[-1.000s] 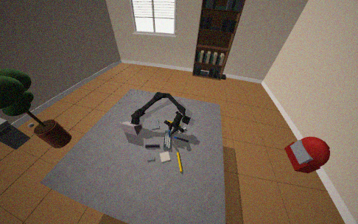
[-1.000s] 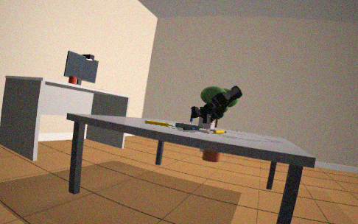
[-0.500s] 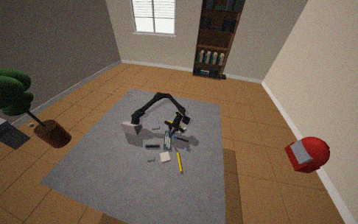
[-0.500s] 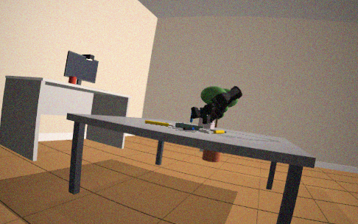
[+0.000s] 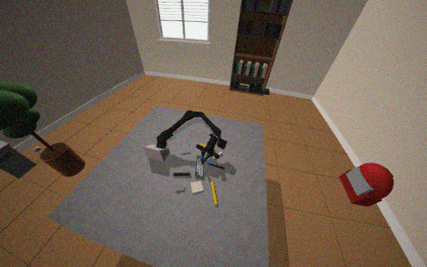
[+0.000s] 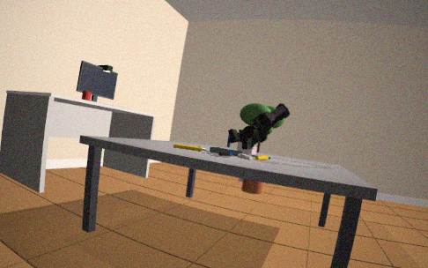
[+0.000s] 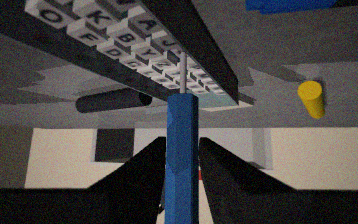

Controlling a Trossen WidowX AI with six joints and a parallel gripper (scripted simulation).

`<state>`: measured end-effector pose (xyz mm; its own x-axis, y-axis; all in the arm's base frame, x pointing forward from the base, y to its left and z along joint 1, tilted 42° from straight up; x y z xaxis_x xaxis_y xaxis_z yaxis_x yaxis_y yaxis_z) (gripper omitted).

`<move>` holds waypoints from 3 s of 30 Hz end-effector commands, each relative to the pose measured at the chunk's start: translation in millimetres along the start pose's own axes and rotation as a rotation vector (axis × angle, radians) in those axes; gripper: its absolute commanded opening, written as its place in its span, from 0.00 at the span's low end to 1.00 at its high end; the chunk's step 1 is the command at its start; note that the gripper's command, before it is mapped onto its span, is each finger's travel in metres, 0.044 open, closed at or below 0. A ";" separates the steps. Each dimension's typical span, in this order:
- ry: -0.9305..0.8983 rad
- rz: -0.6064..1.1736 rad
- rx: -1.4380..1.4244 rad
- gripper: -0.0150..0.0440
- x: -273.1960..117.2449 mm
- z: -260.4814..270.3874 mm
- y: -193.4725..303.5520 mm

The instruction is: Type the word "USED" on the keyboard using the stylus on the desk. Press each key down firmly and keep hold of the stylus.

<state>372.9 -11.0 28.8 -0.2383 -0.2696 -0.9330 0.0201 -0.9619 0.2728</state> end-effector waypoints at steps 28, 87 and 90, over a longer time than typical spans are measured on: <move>-0.005 -0.008 0.015 0.30 -14.0 7.3 31.2; -0.001 -0.001 0.005 0.39 59.4 -34.1 54.4; -0.001 -0.001 0.005 0.39 59.9 -34.3 53.6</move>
<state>393.5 -82.1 -18.4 -0.2374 -0.2732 -0.9322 0.0198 -0.9608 0.2766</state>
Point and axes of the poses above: the point midway between the two fingers, 35 mm back from their tips, its own x axis out along the fingers, its own z axis across the jaws, y = z × x, the point moved 2 cm from there along -x, back along the fingers, and after that the axes turned 11 degrees about -x, right-handed, at the moved point
